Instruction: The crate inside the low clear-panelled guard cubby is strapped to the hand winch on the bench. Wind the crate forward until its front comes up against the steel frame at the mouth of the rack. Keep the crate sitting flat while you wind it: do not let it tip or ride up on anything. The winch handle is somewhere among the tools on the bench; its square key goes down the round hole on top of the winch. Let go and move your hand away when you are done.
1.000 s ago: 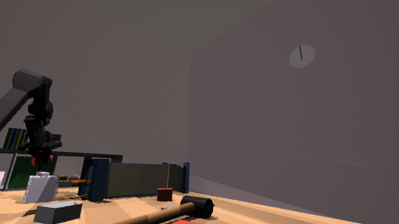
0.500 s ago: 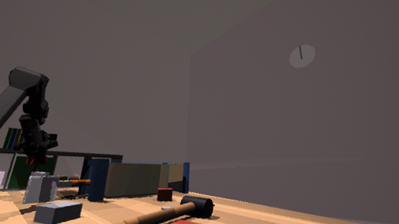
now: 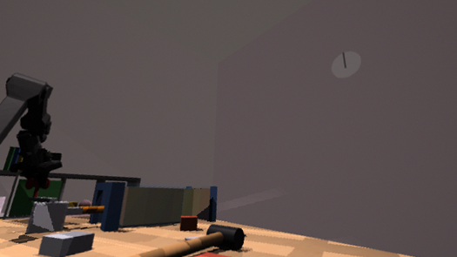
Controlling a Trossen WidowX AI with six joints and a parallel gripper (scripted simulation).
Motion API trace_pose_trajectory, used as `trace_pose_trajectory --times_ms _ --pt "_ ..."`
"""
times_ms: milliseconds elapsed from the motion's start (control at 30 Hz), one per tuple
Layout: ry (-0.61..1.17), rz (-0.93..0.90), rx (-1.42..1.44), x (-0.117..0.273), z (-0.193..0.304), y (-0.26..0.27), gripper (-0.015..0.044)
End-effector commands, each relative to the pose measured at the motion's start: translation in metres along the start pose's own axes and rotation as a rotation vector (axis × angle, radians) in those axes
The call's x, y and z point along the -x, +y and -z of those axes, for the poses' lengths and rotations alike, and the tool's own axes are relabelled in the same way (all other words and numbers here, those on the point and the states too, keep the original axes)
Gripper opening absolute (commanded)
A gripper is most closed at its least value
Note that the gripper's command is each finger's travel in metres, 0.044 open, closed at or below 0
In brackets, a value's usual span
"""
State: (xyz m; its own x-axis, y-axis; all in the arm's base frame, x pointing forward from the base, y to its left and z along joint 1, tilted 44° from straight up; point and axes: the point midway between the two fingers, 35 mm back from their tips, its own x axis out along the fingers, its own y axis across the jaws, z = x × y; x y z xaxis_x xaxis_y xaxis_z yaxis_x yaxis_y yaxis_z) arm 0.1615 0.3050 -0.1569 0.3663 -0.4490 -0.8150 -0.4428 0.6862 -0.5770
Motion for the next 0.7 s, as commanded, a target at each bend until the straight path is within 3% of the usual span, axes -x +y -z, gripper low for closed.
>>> trace_pose_trajectory --times_ms 0,667 --pt "0.031 0.002 0.028 0.004 0.020 0.001 0.0000" --pt "0.032 0.002 0.029 0.014 0.040 -0.005 0.0000"
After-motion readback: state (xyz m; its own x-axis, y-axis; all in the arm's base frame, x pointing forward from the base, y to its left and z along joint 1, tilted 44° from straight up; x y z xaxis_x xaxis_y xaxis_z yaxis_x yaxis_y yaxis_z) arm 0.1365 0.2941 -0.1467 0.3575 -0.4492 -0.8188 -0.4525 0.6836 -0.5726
